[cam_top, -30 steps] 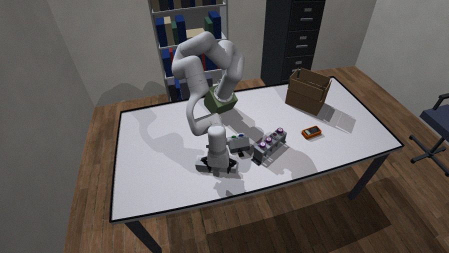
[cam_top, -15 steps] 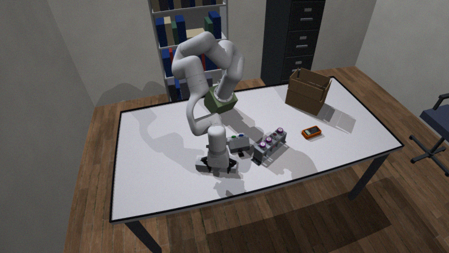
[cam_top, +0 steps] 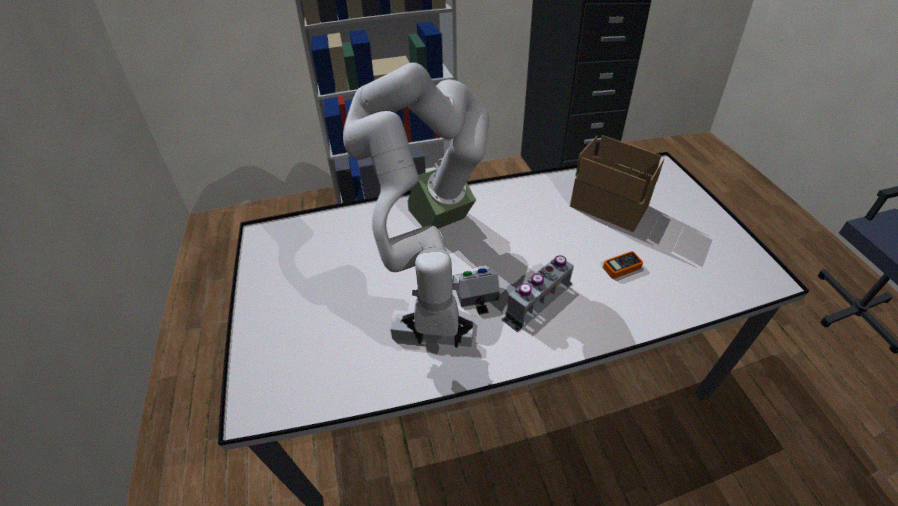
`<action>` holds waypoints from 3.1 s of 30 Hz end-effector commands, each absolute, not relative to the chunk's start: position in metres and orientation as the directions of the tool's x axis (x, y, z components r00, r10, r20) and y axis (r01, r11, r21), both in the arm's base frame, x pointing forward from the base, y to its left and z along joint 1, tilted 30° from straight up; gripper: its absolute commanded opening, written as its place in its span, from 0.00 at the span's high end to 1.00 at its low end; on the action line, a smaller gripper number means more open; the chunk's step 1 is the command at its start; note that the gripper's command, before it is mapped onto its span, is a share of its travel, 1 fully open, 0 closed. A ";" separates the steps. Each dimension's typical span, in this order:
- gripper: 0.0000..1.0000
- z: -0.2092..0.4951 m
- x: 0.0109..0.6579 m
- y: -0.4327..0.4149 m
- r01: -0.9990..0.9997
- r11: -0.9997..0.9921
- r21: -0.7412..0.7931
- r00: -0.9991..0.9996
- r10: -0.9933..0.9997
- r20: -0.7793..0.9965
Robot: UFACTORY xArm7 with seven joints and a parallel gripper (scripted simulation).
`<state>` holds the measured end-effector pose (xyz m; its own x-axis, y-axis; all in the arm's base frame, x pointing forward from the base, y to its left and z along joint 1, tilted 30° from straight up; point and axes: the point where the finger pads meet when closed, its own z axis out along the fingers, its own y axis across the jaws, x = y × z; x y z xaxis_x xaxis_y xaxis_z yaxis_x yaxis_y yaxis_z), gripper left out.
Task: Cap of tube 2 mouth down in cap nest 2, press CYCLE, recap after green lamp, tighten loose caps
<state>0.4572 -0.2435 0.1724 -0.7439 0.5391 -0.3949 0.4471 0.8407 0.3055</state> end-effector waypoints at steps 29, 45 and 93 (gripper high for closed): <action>0.00 0.174 0.458 -0.244 0.447 0.841 0.305 -0.742 0.539 -0.398; 0.00 0.174 0.458 -0.244 0.447 0.841 0.305 -0.742 0.539 -0.398; 0.54 0.169 0.351 -0.194 0.447 0.841 0.305 -0.742 0.539 -0.398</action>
<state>0.3430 -0.1932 0.1796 -0.7442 0.5389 -0.3947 0.4468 0.8408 0.3056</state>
